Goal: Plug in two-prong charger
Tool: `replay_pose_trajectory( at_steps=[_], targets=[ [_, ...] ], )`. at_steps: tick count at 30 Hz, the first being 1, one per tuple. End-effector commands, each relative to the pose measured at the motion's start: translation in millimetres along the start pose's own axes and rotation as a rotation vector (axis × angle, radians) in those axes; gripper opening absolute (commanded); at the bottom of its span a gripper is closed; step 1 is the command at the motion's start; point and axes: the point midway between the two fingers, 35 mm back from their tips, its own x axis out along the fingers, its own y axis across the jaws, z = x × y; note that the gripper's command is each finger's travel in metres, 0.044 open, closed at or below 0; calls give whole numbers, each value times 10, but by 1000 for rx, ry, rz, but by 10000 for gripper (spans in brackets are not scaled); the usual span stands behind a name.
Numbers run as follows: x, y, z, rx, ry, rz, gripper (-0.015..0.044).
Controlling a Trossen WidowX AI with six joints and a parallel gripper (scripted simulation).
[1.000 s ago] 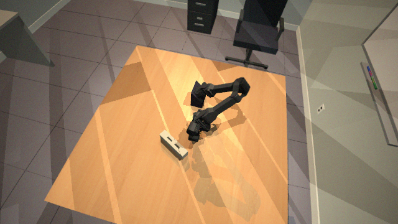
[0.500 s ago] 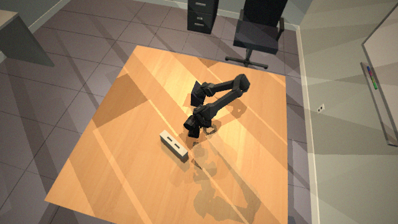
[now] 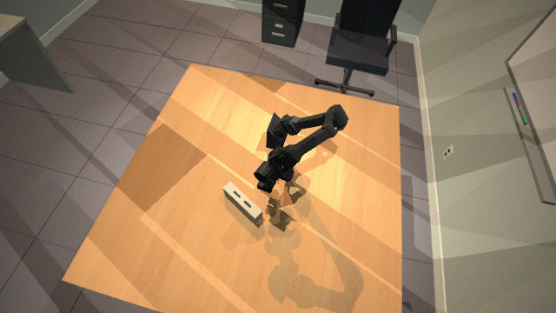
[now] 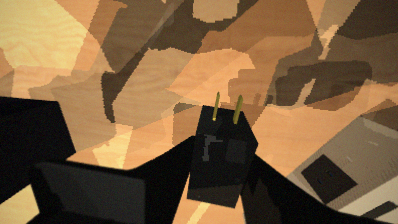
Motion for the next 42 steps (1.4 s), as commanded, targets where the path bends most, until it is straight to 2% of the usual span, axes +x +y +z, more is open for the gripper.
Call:
replay_pose_trajectory(
  at_steps=[1,42],
  targets=[
    [13,-12,-21,60,-2,1,0],
    [172,-49,-231,735,-18,39,0]
  ],
)
